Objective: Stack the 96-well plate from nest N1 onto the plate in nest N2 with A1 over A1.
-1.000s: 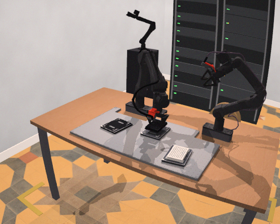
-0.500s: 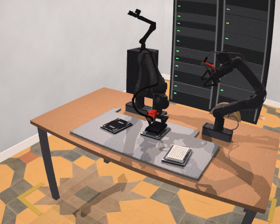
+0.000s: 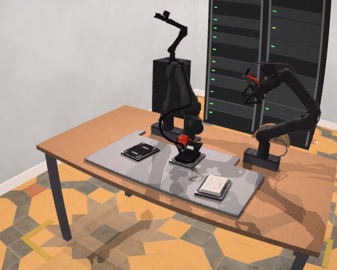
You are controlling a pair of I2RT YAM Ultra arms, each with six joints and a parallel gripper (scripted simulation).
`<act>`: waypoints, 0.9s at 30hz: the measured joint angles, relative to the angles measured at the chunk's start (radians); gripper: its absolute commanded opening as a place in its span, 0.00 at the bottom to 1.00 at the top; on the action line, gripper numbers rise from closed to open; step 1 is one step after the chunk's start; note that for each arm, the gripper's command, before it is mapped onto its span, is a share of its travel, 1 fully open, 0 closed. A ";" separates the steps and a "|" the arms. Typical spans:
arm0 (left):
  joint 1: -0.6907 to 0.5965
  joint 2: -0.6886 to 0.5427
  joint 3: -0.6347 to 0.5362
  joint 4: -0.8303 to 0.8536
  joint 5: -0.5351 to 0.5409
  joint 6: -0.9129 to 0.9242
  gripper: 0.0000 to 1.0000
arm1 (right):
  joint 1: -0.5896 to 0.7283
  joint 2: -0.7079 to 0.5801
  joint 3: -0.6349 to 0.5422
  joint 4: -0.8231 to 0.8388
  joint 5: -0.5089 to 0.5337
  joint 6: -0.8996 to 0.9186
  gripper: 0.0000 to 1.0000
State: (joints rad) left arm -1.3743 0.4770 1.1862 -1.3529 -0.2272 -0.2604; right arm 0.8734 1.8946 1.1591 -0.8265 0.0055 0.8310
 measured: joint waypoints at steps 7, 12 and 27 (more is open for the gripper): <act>0.000 0.000 0.000 0.000 0.000 0.000 1.00 | 0.000 0.002 0.003 -0.006 0.000 0.000 0.78; 0.000 0.000 0.000 0.000 0.000 0.000 1.00 | 0.000 0.002 0.005 -0.011 0.000 0.000 1.00; 0.000 0.000 0.000 0.000 0.000 0.000 1.00 | -0.008 -0.015 0.005 -0.035 -0.001 -0.013 1.00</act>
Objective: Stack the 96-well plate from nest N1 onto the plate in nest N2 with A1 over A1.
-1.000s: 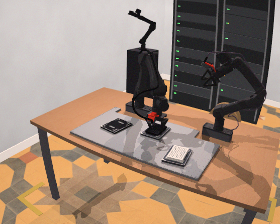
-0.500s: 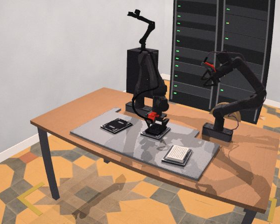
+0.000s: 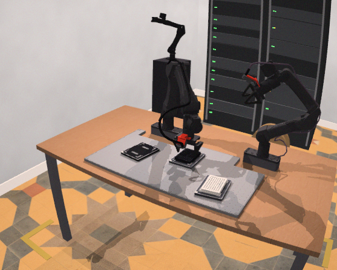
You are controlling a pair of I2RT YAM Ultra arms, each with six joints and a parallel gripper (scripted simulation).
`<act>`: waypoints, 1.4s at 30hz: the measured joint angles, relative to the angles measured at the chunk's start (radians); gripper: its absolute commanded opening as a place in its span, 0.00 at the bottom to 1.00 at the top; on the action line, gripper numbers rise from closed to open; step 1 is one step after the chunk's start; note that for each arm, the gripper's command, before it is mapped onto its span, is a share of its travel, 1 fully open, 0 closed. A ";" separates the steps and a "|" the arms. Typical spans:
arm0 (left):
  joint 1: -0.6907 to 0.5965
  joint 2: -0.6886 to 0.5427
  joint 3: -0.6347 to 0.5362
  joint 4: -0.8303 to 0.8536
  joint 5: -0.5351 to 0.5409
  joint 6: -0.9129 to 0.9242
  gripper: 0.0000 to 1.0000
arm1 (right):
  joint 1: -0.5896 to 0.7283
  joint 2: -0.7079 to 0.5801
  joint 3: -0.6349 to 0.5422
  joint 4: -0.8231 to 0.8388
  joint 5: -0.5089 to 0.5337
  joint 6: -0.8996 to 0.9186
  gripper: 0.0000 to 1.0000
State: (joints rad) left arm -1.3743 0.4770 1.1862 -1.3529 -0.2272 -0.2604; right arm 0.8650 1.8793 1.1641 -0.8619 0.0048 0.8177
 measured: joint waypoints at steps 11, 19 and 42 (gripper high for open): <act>0.000 0.000 0.000 0.000 0.000 0.000 1.00 | 0.020 -0.037 0.103 -0.114 0.001 0.013 1.00; 0.000 0.000 0.000 0.000 0.000 0.000 1.00 | 0.021 -0.085 0.253 -0.277 0.001 0.017 1.00; 0.090 0.254 -0.101 0.276 0.050 0.045 1.00 | -0.056 -0.365 0.219 -0.317 0.269 -0.085 1.00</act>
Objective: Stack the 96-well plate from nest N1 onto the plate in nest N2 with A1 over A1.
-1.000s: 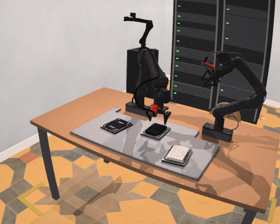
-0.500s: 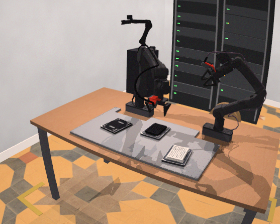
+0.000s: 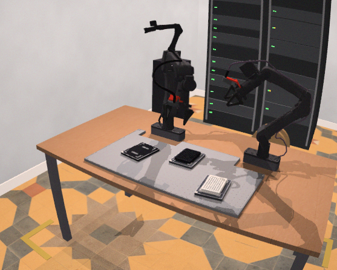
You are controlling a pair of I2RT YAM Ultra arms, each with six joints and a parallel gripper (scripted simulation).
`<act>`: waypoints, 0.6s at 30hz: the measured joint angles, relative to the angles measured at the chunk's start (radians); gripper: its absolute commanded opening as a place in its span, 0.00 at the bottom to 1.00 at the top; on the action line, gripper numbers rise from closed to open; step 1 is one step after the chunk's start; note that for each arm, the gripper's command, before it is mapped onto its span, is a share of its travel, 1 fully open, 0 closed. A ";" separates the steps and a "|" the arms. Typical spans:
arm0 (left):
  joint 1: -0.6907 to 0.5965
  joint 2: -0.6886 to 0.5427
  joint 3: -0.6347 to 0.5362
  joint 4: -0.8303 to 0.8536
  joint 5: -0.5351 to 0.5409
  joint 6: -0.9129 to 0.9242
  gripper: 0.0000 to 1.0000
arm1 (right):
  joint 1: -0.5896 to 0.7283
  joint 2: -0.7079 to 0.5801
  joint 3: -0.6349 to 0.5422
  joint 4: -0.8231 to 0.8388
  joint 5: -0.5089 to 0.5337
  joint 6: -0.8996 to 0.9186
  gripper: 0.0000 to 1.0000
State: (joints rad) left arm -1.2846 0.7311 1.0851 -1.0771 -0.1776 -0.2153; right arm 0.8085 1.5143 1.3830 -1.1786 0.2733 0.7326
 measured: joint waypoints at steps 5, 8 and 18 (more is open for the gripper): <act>0.061 0.134 -0.041 0.107 0.055 0.042 1.00 | -0.049 -0.123 -0.018 0.059 0.095 -0.085 1.00; 0.096 0.184 -0.053 0.184 0.091 0.066 1.00 | -0.087 -0.175 -0.056 0.127 0.132 -0.161 1.00; 0.218 0.478 -0.167 0.425 0.186 0.135 1.00 | -0.323 -0.431 -0.162 0.457 0.150 -0.475 1.00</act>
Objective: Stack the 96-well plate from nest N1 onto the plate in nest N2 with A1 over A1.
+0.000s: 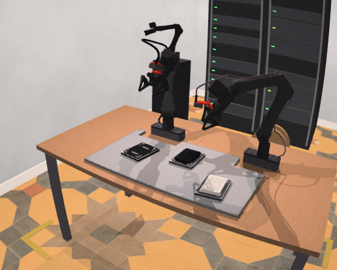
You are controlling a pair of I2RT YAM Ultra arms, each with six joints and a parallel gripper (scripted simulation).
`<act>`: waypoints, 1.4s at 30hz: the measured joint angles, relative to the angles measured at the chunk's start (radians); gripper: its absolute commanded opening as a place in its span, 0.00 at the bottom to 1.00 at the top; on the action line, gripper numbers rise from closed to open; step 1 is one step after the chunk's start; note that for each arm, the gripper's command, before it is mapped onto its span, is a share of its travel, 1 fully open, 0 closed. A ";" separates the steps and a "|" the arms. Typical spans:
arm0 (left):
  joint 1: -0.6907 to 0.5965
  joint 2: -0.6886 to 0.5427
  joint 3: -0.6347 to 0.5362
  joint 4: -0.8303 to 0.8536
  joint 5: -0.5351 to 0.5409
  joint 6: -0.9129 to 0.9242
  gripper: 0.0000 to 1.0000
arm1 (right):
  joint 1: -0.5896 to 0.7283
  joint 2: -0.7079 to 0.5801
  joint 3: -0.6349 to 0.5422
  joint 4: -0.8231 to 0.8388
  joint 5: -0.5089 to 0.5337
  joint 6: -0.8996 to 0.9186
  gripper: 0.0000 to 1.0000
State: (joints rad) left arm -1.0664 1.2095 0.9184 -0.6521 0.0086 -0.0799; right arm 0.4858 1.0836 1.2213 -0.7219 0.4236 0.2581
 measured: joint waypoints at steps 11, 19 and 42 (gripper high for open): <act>0.068 0.159 -0.050 0.158 0.055 0.040 1.00 | -0.279 -0.065 -0.119 0.388 -0.197 -0.219 1.00; 0.074 0.186 -0.056 0.168 0.058 0.042 1.00 | -0.442 -0.065 -0.160 0.610 -0.346 -0.259 1.00; 0.050 0.249 -0.010 0.099 -0.003 -0.162 1.00 | -0.381 -0.106 -0.173 0.510 -0.420 -0.243 1.00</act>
State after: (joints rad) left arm -1.0164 1.4586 0.9089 -0.5533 0.0059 -0.2417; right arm 0.1047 0.9779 1.0485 -0.2115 0.0036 0.0151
